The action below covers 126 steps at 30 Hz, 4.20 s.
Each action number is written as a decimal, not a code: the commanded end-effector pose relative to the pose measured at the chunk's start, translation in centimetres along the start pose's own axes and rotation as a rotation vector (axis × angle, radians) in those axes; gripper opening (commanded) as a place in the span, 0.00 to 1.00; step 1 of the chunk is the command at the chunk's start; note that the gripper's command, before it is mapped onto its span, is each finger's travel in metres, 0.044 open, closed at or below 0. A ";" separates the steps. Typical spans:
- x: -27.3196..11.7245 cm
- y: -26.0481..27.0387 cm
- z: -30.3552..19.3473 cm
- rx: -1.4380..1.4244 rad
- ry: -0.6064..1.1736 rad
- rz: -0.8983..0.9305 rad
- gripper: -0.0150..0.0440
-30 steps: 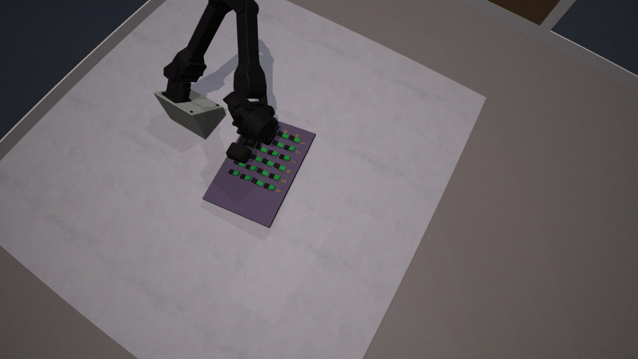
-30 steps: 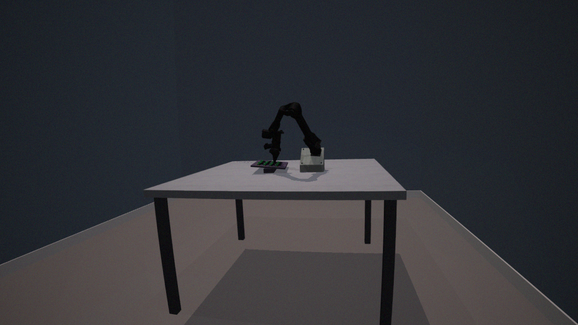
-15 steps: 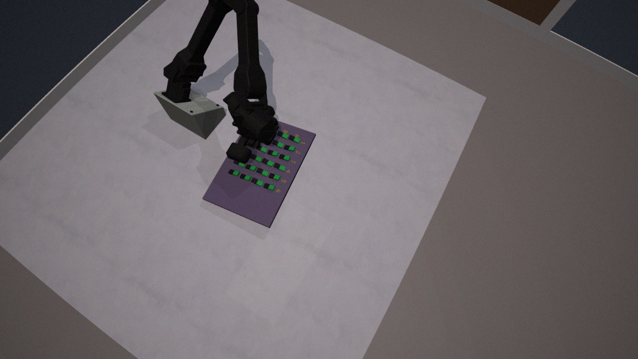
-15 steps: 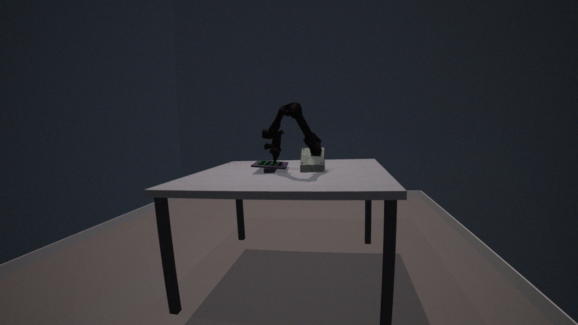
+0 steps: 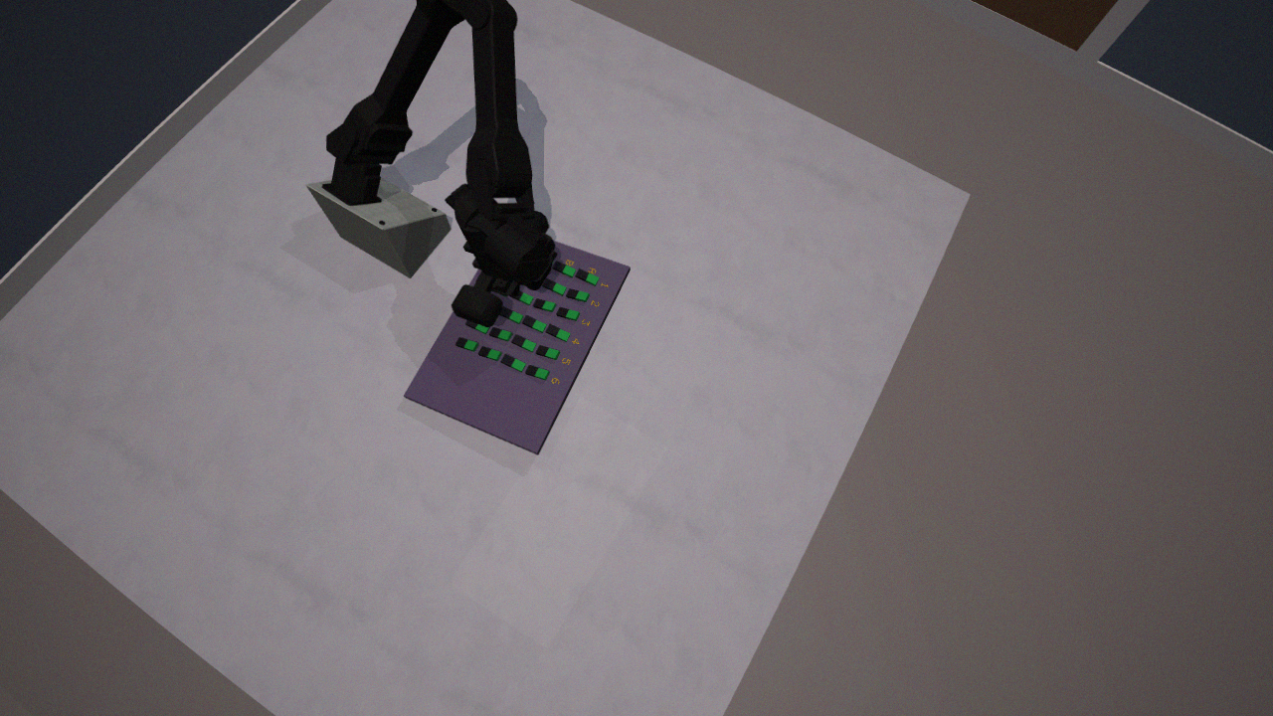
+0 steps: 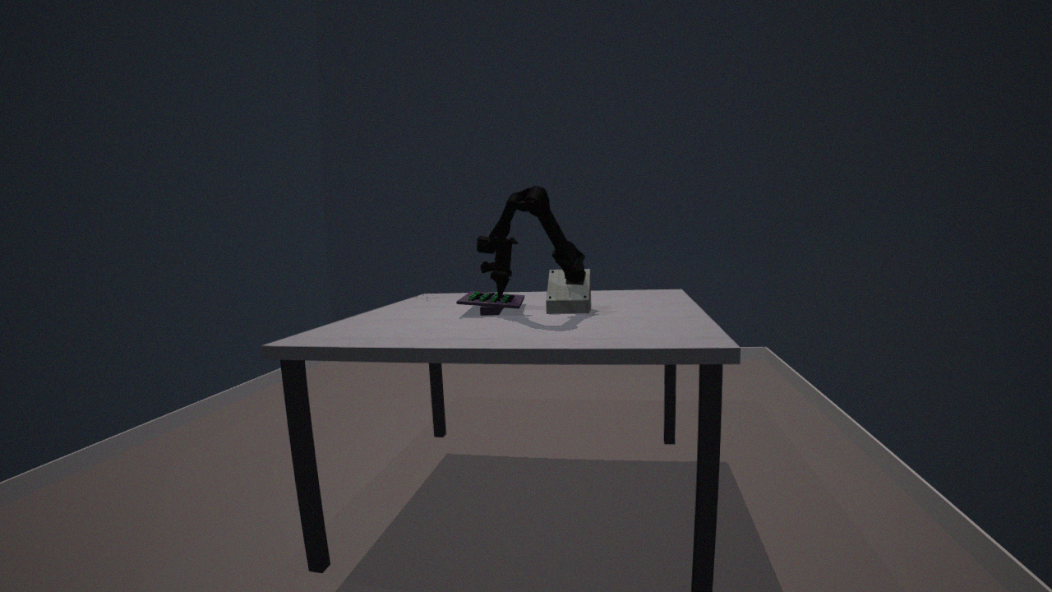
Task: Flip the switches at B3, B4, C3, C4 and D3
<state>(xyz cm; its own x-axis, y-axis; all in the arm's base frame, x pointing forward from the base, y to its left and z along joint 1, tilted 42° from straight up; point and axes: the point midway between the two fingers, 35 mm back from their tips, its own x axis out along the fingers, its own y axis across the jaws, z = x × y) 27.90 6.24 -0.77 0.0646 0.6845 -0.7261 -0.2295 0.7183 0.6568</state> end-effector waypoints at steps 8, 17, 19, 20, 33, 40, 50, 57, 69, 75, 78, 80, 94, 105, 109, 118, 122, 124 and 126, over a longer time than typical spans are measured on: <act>0.2 0.1 0.0 0.003 -0.001 0.006 0.25; 0.3 0.1 0.0 0.003 -0.001 0.006 0.25; 0.4 0.1 0.0 0.003 -0.001 0.006 0.25; 0.4 0.1 0.0 0.003 -0.001 0.006 0.25; -6.1 0.0 0.3 0.003 0.026 0.003 0.25; -6.1 -3.5 0.3 0.003 0.026 0.001 0.25; -2.6 -3.4 0.1 0.003 -0.001 0.002 0.25; -1.6 -3.4 0.0 0.002 -0.001 0.003 0.25; -0.2 -3.4 0.0 0.002 -0.001 0.004 0.25; -0.2 -3.4 0.0 0.002 -0.001 0.004 0.25; -0.2 -3.4 0.0 0.002 -0.001 0.004 0.25; -0.2 -3.4 0.0 0.002 -0.001 0.004 0.25; -0.1 -3.4 0.0 0.002 -0.001 0.004 0.25; 0.0 -3.4 0.0 0.002 -0.001 0.004 0.25; 0.1 -3.4 0.0 0.002 -0.001 0.004 0.25; 0.2 -3.4 0.0 0.002 -0.001 0.004 0.25; 0.2 -3.4 0.0 0.002 -0.001 0.004 0.25; 0.3 -3.4 0.0 0.002 -0.001 0.004 0.25; 0.3 -3.4 0.0 0.002 -0.001 0.004 0.25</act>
<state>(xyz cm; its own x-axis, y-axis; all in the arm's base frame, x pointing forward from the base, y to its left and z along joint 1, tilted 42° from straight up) 28.66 3.86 -3.18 0.0639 0.6833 -0.7273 -0.2286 0.7194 0.6558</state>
